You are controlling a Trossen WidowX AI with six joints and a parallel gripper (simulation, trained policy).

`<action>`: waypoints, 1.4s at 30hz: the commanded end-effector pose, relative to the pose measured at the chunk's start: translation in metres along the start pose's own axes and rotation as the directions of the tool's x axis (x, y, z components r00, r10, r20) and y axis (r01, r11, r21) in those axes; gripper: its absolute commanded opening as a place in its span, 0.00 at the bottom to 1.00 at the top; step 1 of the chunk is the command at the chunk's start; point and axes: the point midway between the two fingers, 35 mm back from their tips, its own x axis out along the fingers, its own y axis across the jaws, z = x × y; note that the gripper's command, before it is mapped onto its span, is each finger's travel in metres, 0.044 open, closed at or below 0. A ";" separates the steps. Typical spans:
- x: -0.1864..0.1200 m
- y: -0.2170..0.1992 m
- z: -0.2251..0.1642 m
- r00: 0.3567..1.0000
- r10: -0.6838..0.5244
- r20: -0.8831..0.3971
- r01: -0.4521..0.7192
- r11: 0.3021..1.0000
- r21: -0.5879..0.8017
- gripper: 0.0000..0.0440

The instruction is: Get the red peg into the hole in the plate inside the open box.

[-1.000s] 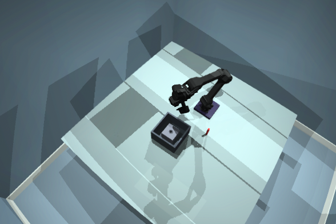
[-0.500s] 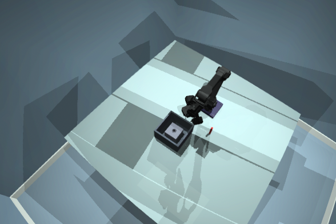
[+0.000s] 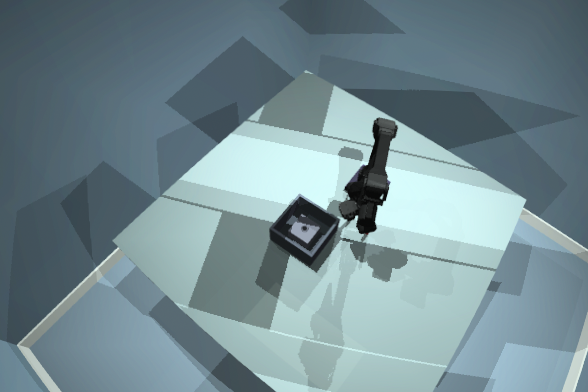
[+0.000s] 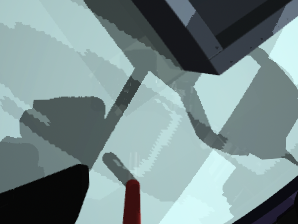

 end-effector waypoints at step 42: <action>0.124 0.030 -0.078 0.993 -0.115 0.001 0.115 0.993 -0.028 0.02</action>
